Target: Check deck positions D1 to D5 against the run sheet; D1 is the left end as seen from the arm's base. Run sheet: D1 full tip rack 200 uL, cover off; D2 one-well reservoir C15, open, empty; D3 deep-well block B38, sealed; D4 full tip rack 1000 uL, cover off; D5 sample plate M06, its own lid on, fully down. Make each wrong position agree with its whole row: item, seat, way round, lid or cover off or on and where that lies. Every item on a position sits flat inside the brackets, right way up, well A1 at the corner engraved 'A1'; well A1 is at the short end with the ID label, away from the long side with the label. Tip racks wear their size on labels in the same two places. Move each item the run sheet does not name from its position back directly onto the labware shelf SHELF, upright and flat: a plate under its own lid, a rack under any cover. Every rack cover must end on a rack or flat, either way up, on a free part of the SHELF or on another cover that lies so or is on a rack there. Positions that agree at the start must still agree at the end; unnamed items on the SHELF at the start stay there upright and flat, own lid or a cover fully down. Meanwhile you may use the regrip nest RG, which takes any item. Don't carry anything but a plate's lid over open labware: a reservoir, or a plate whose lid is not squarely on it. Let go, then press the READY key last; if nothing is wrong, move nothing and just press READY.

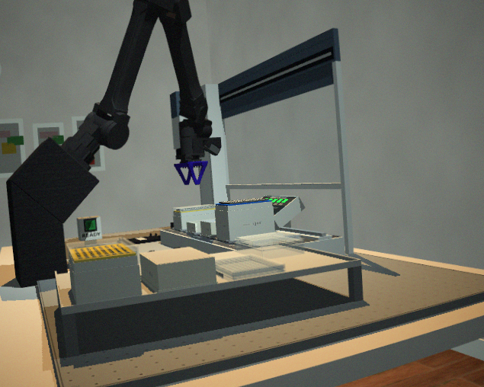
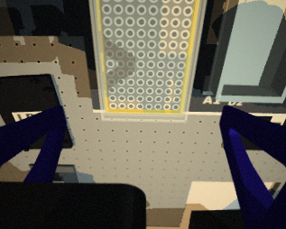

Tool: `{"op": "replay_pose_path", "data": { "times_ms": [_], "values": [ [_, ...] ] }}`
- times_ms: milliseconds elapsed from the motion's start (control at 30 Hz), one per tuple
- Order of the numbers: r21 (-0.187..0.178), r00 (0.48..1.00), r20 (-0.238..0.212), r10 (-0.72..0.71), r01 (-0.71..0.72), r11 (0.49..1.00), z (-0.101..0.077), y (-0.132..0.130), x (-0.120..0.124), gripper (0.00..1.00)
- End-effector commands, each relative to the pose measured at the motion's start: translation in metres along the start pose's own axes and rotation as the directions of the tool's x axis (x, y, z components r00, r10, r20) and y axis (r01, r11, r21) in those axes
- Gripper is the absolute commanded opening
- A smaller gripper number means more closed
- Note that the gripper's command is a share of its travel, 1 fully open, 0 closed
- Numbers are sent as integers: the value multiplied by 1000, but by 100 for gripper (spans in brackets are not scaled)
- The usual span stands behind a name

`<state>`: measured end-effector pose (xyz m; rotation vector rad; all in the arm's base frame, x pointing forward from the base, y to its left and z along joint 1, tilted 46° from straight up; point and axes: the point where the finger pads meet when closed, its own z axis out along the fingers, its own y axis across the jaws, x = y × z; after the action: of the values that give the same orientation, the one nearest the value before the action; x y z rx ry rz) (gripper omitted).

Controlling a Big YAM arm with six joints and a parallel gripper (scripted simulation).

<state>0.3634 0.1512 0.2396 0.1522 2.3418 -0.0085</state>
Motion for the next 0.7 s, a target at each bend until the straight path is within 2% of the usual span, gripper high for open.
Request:
{"op": "replay_pose_path", "data": {
  "times_ms": [0, 100, 133, 167, 267, 333, 367, 433, 467, 533, 667],
  "values": [
    [-12, 999, 30, 34, -34, 999, -10, 2, -17, 100],
    [-12, 999, 30, 34, -34, 999, -10, 2, -17, 100],
    [-20, 997, 51, 60, -59, 998, -24, 1, -29, 100],
    [-33, 998, 49, 49, -47, 998, -30, 7, -26, 100],
    [-34, 998, 49, 50, -48, 998, -40, 7, -26, 100],
    [-30, 998, 44, 46, -45, 999, -37, 7, -25, 100],
    [-9, 999, 26, 41, -40, 999, -27, 6, -22, 100],
    [-9, 999, 26, 41, -40, 999, -27, 6, -22, 100],
    [3, 998, 17, 55, -55, 998, -25, -12, -6, 100],
    [-8, 998, 31, 57, -56, 998, -25, -17, -4, 100],
    [-8, 999, 34, 43, -42, 999, -25, -33, 7, 100]
  ]
}}
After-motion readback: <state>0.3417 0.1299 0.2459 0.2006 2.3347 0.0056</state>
